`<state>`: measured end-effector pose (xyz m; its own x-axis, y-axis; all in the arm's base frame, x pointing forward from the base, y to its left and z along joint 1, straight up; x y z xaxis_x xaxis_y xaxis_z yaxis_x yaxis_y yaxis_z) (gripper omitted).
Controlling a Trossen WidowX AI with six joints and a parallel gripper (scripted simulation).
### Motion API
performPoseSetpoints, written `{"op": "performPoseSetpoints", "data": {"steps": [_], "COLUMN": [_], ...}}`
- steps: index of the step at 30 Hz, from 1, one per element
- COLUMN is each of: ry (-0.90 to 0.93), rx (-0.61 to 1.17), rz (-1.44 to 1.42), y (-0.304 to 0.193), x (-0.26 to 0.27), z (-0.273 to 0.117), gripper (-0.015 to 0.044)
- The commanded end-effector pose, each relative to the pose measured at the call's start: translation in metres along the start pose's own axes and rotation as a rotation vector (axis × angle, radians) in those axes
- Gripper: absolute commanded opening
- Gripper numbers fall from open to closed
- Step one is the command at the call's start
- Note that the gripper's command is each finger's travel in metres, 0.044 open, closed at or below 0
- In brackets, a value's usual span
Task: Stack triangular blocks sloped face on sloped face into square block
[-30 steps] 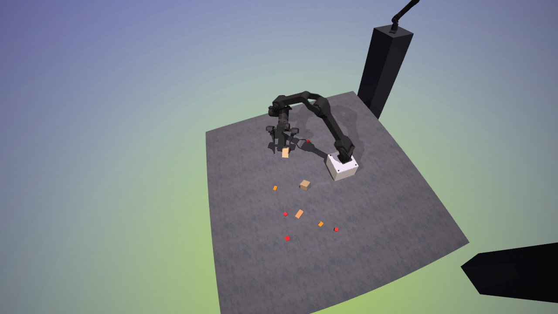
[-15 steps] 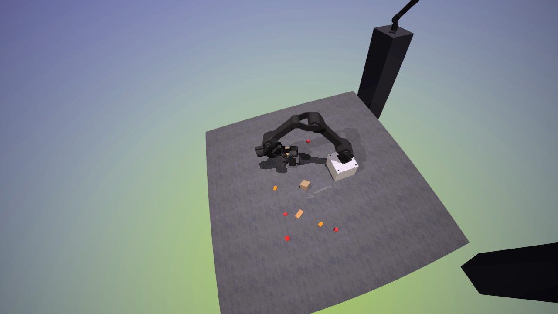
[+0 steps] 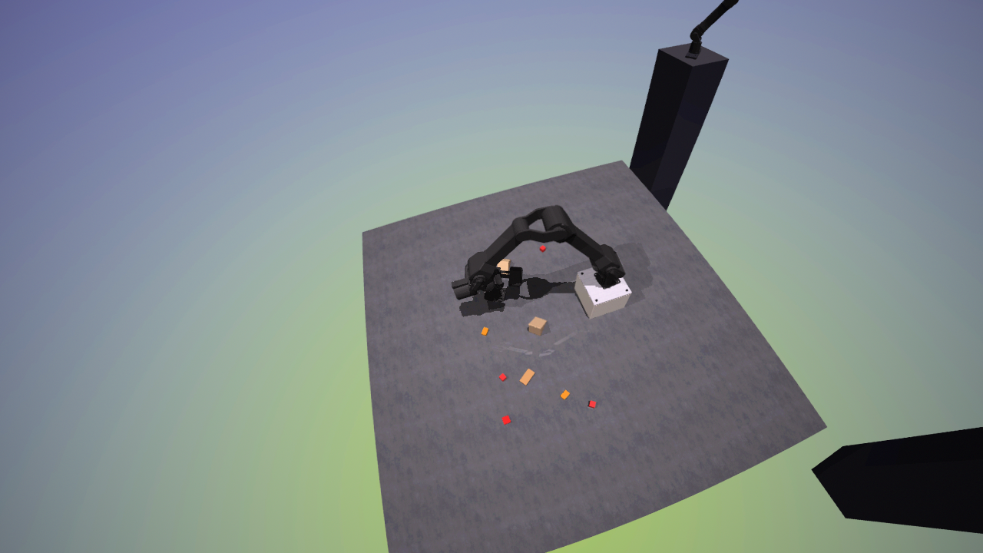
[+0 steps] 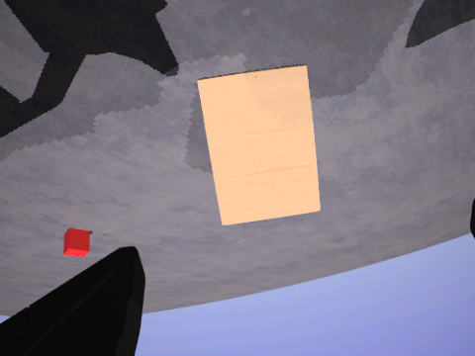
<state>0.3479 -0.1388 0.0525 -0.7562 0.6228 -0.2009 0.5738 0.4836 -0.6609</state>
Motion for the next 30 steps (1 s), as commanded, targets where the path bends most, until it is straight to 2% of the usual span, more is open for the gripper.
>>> {"op": "performPoseSetpoints", "data": {"steps": [1, 6, 14, 24, 30], "ry": [0.014, 0.013, 0.013, 0.019, 0.019], "rx": [0.016, 0.023, 0.023, 0.02, 0.02], "rz": [-0.006, -0.006, -0.006, -0.001, -0.001], "y": [-0.001, -0.004, -0.005, -0.005, -0.005], "x": [0.001, 0.004, 0.005, 0.005, 0.005], "z": [0.038, 0.085, 0.087, 0.087, 0.087], "gripper": [0.044, 0.044, 0.044, 0.0177, 0.0137]}}
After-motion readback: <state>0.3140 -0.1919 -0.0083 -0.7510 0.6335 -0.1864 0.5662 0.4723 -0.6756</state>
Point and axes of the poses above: the point midway between the two fingers, 35 mm back from their tips, its own z axis out along the fingers, its own x axis across the jaws, y = z × x, the point moved 7 cm from there along -z, back along the fingers, and after that the axes turned 13 degrees about z, right-handed, at the moved point
